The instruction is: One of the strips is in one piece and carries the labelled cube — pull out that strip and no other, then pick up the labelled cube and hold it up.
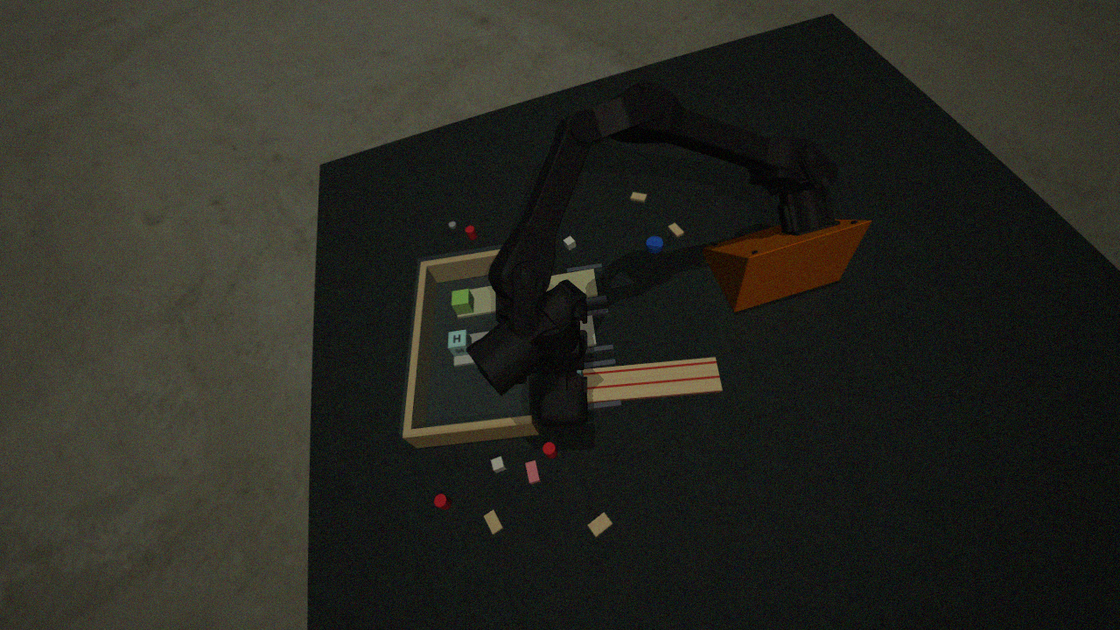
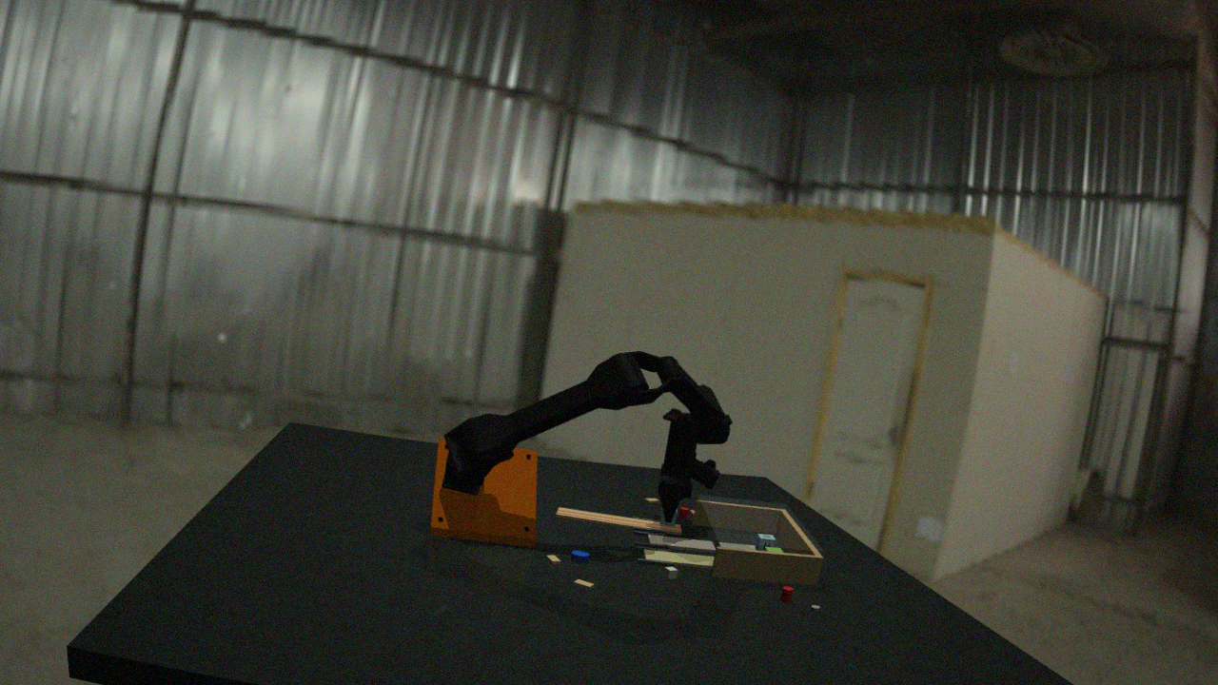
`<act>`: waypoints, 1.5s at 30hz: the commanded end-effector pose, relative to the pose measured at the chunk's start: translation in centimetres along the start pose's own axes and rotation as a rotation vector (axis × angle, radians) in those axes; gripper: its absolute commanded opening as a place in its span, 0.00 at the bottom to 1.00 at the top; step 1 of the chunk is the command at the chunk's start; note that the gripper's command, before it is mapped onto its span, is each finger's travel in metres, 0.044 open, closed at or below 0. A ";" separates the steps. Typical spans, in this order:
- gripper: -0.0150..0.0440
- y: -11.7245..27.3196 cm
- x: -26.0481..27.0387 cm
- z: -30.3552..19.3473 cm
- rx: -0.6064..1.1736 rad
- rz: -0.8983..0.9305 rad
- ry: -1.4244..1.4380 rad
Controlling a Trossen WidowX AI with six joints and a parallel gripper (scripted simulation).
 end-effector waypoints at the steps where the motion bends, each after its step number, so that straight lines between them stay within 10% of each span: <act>1: 0.25 1.4 -0.6 -1.2 -0.004 0.006 -0.004; 45: 0.25 4.8 -4.8 -11.5 0.001 0.003 0.004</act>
Point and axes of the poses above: the point midway between the two fingers, 35 mm back from their tips, its own y axis back along the fingers, its own x axis across the jaws, z = x × y, the point moved 10 cm from there along y, back along the fingers, and after that the axes turned 6 degrees about y, right-handed, at the moved point
